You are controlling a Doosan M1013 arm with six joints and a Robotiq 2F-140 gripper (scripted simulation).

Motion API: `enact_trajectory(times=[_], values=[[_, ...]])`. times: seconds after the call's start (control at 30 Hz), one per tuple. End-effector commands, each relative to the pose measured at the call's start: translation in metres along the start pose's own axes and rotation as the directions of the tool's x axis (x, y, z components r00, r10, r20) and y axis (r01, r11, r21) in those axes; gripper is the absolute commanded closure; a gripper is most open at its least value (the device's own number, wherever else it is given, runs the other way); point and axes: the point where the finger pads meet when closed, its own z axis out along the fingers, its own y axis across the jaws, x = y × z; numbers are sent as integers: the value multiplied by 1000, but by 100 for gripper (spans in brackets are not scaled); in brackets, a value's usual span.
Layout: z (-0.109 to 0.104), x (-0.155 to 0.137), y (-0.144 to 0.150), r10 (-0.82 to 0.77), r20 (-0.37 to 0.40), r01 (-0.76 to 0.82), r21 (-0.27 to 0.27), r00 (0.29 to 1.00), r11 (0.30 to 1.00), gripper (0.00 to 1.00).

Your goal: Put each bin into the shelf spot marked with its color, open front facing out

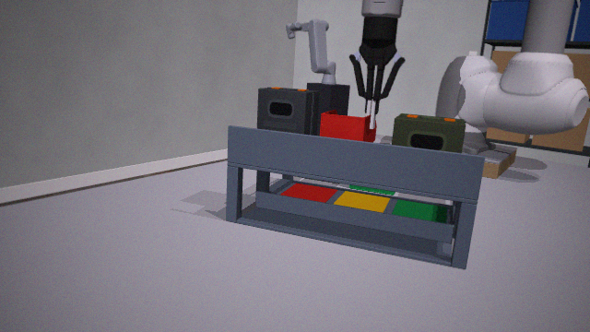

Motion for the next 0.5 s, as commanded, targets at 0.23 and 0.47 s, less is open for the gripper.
enact_trajectory(times=[0.23, 0.47], values=[[0, 1, -18, 0, 0, 0, 0, 1000, 1000, 90], [0, 1, -27, 0, 0, 0, 0, 1000, 1000, 90]])
